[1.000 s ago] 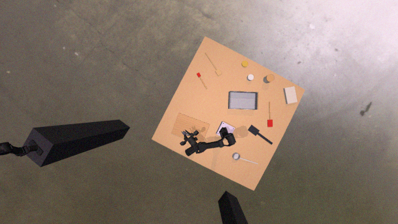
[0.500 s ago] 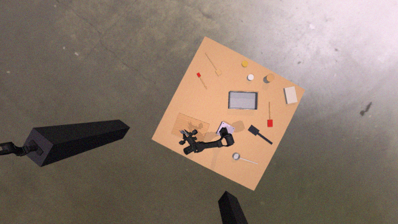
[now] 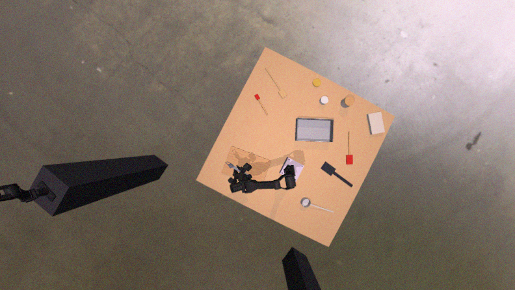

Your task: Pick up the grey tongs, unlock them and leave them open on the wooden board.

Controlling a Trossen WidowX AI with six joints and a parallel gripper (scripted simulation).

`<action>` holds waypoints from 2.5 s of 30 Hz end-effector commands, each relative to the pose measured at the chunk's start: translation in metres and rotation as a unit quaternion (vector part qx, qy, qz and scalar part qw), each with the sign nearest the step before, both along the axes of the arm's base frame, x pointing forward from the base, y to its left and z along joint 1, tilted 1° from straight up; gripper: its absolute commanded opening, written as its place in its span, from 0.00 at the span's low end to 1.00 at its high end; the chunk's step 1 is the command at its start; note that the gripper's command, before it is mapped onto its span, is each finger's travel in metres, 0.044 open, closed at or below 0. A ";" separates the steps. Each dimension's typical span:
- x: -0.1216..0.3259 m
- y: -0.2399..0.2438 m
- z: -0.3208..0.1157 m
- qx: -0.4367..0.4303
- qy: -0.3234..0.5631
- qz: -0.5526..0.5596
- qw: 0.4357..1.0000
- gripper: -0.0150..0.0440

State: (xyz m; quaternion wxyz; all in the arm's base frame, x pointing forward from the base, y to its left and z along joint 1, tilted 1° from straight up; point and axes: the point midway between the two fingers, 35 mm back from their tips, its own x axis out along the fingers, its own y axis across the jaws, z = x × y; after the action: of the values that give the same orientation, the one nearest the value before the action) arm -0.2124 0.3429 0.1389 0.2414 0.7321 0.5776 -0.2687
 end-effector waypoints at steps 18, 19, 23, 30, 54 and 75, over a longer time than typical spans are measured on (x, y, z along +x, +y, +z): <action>0.010 0.004 -0.035 -0.257 0.074 -0.011 0.964 0.00; 0.011 0.003 -0.035 -0.268 0.079 -0.013 0.960 0.00; 0.013 0.001 -0.038 -0.315 0.100 -0.021 0.943 0.00; 0.015 -0.003 -0.039 -0.366 0.127 -0.033 0.921 0.00; 0.014 0.000 -0.064 -0.366 0.125 -0.032 0.922 0.00; 0.014 0.001 -0.098 -0.366 0.122 -0.032 0.922 0.00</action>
State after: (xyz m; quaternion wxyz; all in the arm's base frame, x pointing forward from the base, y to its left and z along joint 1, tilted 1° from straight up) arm -0.1990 0.3443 0.0464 0.4094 0.5724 0.4402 -0.5577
